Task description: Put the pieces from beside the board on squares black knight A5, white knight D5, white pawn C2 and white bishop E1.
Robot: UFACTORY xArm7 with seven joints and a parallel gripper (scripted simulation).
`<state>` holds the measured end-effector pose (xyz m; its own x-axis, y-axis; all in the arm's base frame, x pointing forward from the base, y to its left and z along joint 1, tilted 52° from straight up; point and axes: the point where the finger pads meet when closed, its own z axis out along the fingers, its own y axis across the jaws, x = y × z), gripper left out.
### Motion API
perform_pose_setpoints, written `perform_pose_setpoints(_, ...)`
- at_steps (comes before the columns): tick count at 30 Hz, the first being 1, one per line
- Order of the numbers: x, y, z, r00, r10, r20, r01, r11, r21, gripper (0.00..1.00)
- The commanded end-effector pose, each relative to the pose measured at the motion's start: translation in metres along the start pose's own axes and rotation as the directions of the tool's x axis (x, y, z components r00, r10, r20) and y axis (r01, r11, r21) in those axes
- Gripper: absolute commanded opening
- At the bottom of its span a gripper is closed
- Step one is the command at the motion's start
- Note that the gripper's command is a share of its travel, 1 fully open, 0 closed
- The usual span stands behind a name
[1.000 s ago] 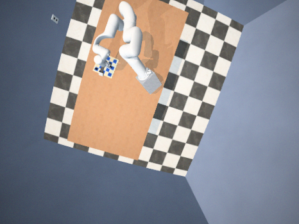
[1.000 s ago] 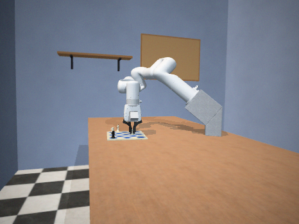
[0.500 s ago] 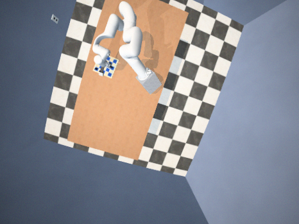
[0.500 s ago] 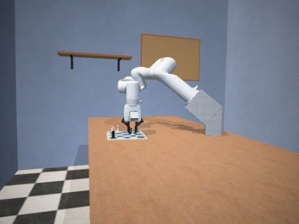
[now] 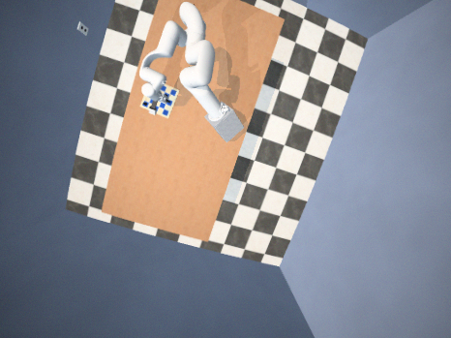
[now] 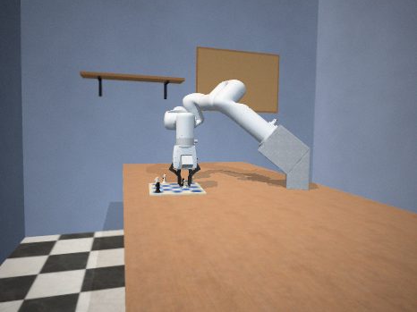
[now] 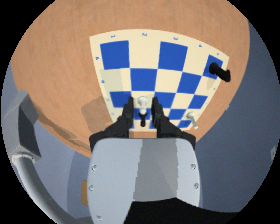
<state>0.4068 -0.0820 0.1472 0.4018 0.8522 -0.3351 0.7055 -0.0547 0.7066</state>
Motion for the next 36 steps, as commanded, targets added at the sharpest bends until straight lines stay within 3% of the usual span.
perform_pose_setpoints(1, 0.001, 0.0, -0.004, 1.0, -0.001, -0.001, 0.001, 1.0, -0.002, 0.34)
perform_pose_setpoints(15, 0.001, 0.0, -0.021, 1.0, -0.001, -0.001, 0.001, 1.0, -0.002, 0.34)
perform_pose_setpoints(36, 0.0, 0.0, -0.079, 1.0, -0.001, -0.001, 0.001, 1.0, -0.002, 0.34)
